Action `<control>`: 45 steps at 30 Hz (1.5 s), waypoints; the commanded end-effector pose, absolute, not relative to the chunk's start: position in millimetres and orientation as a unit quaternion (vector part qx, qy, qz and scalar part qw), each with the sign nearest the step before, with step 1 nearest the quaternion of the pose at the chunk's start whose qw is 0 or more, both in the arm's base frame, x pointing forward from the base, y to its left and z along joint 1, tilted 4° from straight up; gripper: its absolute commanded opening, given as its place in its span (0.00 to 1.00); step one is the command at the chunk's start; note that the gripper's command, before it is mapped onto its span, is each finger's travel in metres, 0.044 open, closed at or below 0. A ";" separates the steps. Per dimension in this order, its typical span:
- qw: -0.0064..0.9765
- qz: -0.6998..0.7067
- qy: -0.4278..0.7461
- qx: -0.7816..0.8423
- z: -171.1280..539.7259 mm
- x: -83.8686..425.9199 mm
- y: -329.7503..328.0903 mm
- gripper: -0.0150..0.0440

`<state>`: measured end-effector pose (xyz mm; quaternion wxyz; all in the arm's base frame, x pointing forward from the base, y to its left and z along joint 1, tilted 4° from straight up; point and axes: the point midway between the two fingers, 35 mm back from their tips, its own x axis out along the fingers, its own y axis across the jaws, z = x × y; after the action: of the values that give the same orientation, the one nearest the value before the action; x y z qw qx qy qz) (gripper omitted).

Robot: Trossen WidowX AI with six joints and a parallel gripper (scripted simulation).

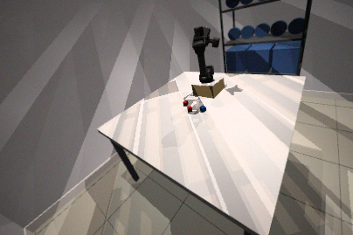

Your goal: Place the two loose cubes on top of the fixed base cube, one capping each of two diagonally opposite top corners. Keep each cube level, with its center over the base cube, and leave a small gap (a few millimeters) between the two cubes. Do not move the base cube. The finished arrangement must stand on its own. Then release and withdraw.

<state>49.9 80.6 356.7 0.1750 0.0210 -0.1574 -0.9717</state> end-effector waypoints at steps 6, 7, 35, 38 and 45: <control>0.236 -0.963 -0.113 0.062 367.6 18.3 65.1 0.70; 0.249 -0.960 -0.103 0.070 369.5 11.8 60.6 0.70; 0.604 -0.738 0.240 0.180 352.0 -31.7 -140.8 0.70; 0.634 -0.699 0.279 0.177 342.1 -18.0 -161.5 0.70; 0.695 -0.598 0.365 0.160 313.8 25.2 -200.4 0.70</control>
<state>1.1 -182.6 330.8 0.6649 0.1699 0.3203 -0.6530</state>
